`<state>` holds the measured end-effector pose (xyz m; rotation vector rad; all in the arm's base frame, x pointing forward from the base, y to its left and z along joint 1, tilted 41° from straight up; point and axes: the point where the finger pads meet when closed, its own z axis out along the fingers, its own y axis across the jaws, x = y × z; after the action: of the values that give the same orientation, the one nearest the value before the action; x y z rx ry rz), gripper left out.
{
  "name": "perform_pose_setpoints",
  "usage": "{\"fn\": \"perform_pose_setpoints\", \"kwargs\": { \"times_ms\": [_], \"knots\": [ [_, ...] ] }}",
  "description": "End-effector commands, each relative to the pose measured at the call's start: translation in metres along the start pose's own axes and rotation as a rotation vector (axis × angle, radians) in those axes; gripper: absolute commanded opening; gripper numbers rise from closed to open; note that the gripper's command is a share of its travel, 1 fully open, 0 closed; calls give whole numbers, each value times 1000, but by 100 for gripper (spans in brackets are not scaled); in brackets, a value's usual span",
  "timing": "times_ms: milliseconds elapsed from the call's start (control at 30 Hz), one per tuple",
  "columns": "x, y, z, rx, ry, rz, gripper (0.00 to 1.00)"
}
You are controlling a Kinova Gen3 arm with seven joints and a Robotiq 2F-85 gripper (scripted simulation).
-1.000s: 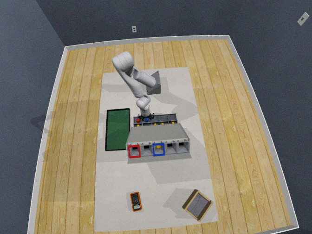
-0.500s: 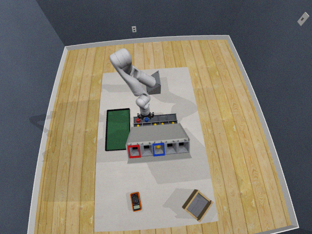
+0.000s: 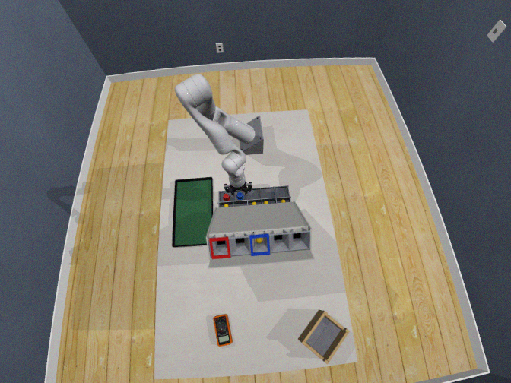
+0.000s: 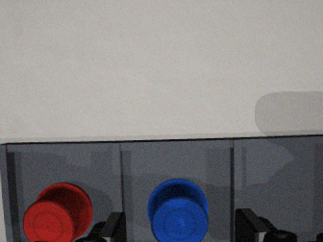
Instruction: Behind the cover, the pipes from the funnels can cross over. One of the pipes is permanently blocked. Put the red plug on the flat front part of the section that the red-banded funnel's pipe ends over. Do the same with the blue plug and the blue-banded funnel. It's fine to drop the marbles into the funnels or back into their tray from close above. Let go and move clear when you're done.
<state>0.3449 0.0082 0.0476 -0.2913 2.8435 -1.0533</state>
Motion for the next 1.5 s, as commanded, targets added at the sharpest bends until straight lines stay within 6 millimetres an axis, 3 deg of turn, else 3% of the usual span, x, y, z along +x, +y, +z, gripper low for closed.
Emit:
{"fn": "perform_pose_setpoints", "kwargs": {
  "times_ms": [0,267,300,833,867,1400,1433,1467],
  "knots": [
    [-1,2,-5,-5,-4,-2,65],
    [-1,2,-5,-5,-4,-2,65],
    [-1,2,-25,-5,-5,-1,65],
    [-1,2,-25,-5,-5,-1,65],
    [-1,2,-45,-6,-7,1,65],
    [-1,2,-45,-6,-7,1,65],
    [-2,2,-91,-4,-2,-2,65],
    [-2,2,-91,-4,-2,-2,65]
  ]
}}
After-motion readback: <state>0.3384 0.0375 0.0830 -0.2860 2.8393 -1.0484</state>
